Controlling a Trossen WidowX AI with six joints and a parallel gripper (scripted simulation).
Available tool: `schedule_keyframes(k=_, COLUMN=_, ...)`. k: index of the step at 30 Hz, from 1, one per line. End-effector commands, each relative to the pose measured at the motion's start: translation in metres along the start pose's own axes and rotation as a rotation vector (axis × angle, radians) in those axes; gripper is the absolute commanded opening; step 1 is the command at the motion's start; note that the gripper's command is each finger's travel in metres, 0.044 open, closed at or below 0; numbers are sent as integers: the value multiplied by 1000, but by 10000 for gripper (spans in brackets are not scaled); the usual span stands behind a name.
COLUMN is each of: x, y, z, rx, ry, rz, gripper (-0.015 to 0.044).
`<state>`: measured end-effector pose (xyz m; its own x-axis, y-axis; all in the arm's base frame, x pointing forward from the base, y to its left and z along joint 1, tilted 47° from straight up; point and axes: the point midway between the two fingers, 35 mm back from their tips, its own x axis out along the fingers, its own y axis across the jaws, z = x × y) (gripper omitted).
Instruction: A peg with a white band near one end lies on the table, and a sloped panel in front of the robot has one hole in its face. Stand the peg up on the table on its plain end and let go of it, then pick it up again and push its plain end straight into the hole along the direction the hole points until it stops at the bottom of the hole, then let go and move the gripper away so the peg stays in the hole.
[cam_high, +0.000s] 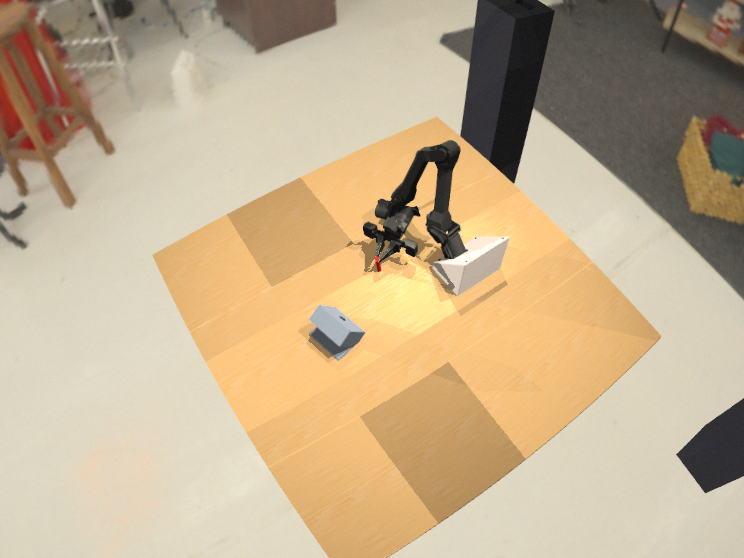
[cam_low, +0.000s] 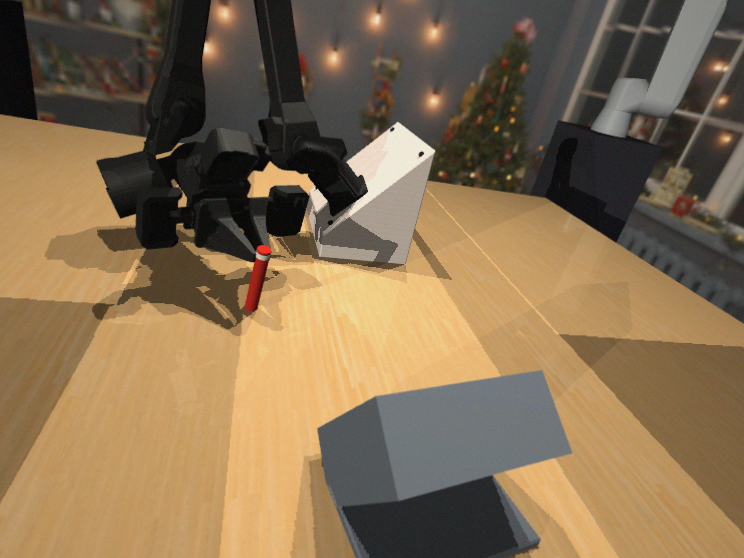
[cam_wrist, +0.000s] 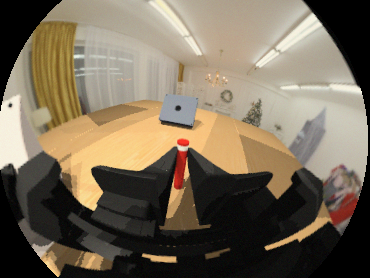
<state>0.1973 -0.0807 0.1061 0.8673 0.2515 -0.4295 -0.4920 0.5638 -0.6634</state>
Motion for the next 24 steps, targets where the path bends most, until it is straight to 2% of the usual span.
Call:
schedule_keyframes(k=1, x=-1, y=0, z=-1, rx=0, ry=0, rz=0, gripper=49)
schedule_keyframes(k=24, x=-4, y=1, z=-4, rx=-18, ry=-20, rz=0, gripper=49)
